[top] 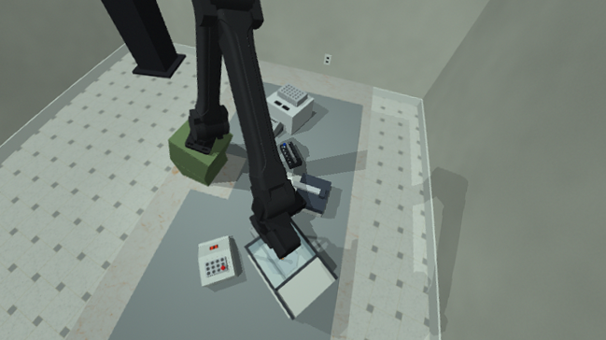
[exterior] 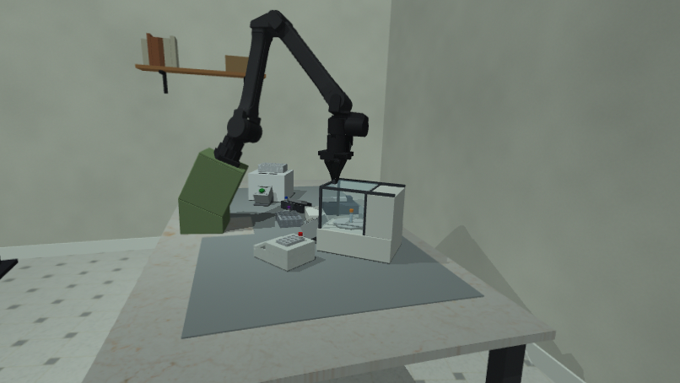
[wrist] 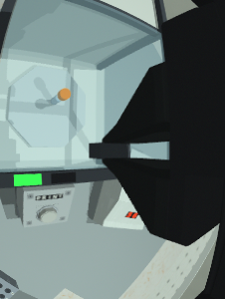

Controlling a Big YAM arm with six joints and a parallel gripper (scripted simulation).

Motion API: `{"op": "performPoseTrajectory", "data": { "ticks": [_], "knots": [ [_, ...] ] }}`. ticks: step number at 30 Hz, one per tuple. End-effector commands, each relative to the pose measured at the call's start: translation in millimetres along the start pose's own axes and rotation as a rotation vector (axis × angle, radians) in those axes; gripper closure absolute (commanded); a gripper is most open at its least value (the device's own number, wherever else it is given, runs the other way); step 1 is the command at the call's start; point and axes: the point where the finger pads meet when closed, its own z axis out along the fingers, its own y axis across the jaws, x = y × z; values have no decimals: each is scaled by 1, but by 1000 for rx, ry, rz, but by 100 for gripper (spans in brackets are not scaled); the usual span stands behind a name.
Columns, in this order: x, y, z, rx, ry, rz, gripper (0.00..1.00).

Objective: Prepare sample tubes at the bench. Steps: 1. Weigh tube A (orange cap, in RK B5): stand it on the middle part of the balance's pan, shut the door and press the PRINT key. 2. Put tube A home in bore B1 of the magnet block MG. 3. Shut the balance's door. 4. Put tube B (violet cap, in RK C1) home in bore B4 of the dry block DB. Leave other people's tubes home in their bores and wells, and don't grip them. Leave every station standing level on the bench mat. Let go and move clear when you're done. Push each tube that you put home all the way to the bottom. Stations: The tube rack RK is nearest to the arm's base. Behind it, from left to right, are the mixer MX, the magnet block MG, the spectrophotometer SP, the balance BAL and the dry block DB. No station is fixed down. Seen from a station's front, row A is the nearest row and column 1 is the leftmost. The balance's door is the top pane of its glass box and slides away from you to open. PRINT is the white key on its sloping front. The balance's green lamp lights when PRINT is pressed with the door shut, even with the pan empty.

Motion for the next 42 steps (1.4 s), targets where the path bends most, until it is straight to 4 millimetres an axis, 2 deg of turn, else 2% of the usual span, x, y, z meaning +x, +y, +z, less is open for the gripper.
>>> {"op": "performPoseTrajectory", "data": {
  "ticks": [1,8,9,42],
  "knots": [
    [-1,-12,-8,27,4,-7,94],
    [-1,-12,-8,27,4,-7,94],
    [-5,-22,-9,36,3,-13,94],
    [-6,-50,-6,26,1,-10,94]
  ]
}}
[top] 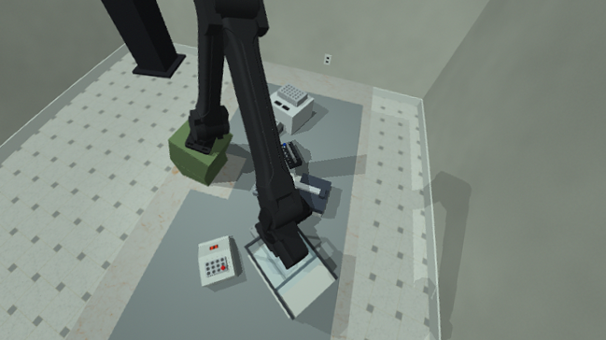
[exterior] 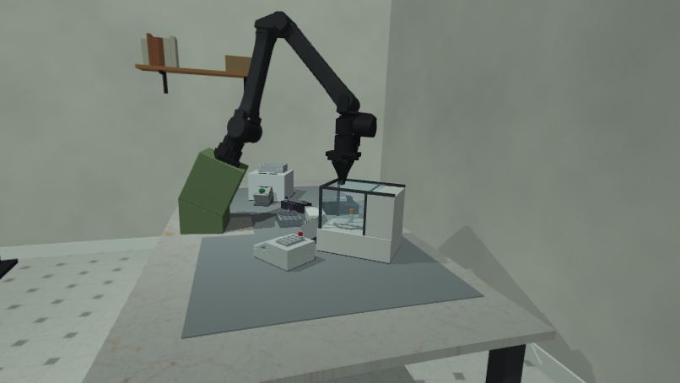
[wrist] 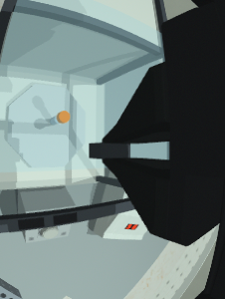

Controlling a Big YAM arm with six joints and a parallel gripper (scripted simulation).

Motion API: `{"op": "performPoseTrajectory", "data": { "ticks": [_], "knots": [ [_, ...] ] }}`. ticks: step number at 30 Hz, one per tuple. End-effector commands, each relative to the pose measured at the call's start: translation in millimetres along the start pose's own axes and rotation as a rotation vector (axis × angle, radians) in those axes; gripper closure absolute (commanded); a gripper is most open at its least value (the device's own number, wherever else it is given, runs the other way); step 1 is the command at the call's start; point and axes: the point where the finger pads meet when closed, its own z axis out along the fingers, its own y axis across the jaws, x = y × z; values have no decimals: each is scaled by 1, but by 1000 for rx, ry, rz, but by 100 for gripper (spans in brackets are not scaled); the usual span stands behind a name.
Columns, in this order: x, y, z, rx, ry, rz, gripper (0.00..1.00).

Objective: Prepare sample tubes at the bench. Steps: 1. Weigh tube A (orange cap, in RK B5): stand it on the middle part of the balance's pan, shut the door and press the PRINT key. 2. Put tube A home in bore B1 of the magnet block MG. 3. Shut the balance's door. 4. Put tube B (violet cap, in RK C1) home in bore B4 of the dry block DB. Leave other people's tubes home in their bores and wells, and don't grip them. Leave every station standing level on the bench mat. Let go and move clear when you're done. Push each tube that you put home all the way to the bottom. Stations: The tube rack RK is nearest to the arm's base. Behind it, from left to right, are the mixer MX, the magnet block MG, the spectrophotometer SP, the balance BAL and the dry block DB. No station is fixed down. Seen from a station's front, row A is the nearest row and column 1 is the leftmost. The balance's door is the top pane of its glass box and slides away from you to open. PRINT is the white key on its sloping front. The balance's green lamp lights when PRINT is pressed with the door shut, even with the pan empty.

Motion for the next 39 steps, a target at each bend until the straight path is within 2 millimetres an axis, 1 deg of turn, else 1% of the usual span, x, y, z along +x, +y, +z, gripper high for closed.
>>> {"op": "performPoseTrajectory", "data": {
  "ticks": [1,39],
  "knots": [
    [-6,-25,-6,27,2,-10,94],
    [-6,-59,-7,27,2,-10,94]
  ]
}}
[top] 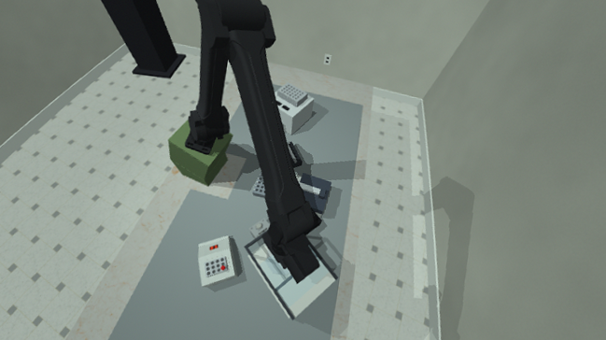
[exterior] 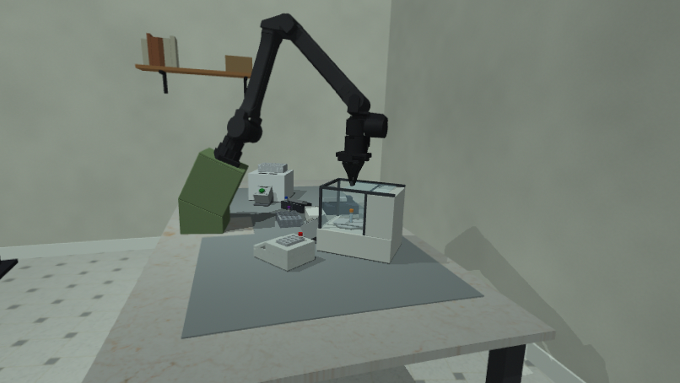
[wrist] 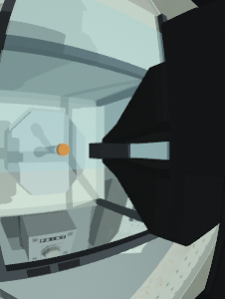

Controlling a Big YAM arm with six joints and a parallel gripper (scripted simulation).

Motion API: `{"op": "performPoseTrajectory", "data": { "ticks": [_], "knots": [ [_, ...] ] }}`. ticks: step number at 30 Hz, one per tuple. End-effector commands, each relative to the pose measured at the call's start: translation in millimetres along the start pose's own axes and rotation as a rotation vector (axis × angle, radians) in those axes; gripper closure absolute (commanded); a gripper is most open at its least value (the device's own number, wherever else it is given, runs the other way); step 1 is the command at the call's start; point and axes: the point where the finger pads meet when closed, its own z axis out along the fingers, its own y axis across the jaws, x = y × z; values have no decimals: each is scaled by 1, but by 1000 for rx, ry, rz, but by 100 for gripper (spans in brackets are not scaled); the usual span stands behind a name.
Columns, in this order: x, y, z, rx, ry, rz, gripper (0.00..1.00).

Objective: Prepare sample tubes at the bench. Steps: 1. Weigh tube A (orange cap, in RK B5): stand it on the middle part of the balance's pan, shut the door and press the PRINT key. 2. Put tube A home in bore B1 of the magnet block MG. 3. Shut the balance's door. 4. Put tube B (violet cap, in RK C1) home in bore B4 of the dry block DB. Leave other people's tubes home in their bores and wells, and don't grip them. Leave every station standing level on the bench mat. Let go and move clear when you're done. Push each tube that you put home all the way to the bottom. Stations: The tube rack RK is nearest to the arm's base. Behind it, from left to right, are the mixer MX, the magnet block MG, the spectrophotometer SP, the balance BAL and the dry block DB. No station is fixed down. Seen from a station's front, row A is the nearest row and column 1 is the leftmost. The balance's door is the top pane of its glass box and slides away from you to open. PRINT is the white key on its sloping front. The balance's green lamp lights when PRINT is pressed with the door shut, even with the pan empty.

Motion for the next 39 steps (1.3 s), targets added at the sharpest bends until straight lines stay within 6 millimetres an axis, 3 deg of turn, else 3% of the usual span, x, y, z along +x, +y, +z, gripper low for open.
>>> {"op": "performPoseTrajectory", "data": {
  "ticks": [1,39],
  "knots": [
    [-6,-25,-6,27,2,-10,94],
    [-6,-59,-7,28,2,-10,94]
  ]
}}
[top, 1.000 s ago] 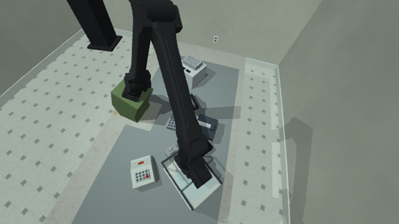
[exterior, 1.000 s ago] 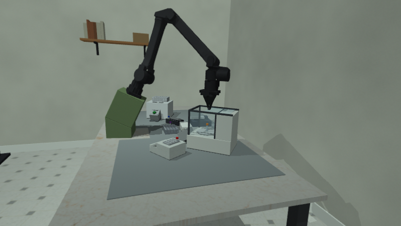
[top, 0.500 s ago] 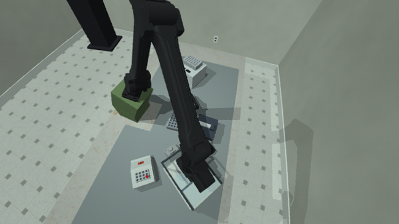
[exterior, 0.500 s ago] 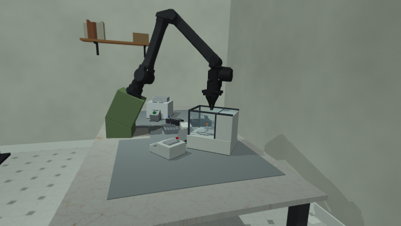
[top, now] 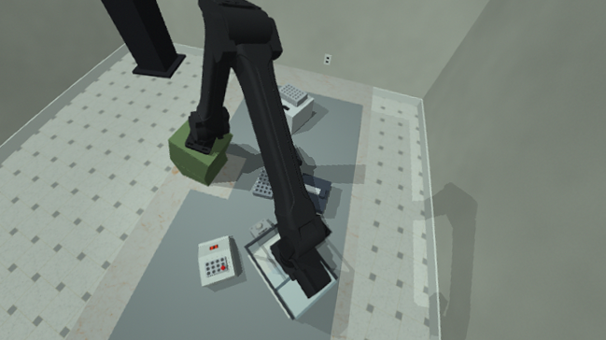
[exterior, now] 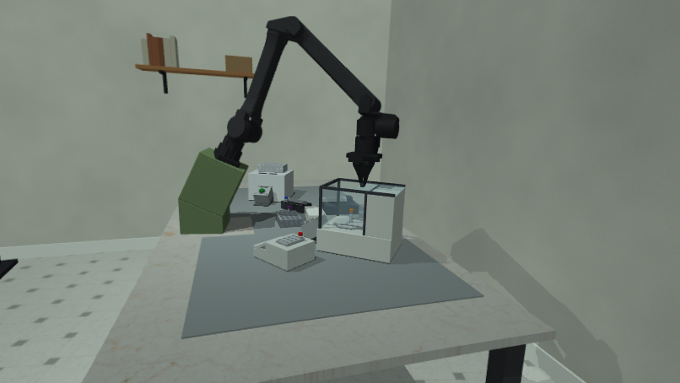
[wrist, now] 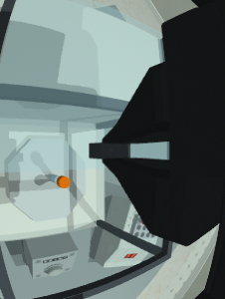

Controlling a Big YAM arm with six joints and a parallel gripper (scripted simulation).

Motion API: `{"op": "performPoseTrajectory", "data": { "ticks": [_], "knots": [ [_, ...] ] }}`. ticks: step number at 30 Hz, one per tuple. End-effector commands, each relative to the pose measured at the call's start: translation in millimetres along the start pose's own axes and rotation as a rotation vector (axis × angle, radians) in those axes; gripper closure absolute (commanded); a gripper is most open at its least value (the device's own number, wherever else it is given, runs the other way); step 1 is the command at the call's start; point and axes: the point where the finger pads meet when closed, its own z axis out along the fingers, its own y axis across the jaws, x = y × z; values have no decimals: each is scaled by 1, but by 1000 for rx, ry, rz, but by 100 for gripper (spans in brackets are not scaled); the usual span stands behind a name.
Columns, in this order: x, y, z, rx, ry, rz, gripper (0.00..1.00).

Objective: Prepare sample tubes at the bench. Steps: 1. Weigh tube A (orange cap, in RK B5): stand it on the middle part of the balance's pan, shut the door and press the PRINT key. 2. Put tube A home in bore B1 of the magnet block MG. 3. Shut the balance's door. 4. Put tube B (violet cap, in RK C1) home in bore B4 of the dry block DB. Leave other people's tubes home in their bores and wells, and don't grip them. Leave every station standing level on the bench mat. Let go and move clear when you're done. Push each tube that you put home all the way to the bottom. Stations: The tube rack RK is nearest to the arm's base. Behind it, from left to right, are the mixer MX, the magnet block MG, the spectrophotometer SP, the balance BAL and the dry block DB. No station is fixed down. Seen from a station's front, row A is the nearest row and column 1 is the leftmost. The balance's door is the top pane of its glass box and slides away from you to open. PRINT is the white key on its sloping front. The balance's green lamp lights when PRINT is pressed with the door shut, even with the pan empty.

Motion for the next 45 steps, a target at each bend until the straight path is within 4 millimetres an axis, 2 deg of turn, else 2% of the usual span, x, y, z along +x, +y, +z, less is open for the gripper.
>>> {"op": "performPoseTrajectory", "data": {
  "ticks": [1,31,45],
  "knots": [
    [-6,-24,-7,28,3,-10,94],
    [-6,-53,-7,47,4,-14,94],
    [-6,-53,-7,47,4,-14,94]
  ]
}}
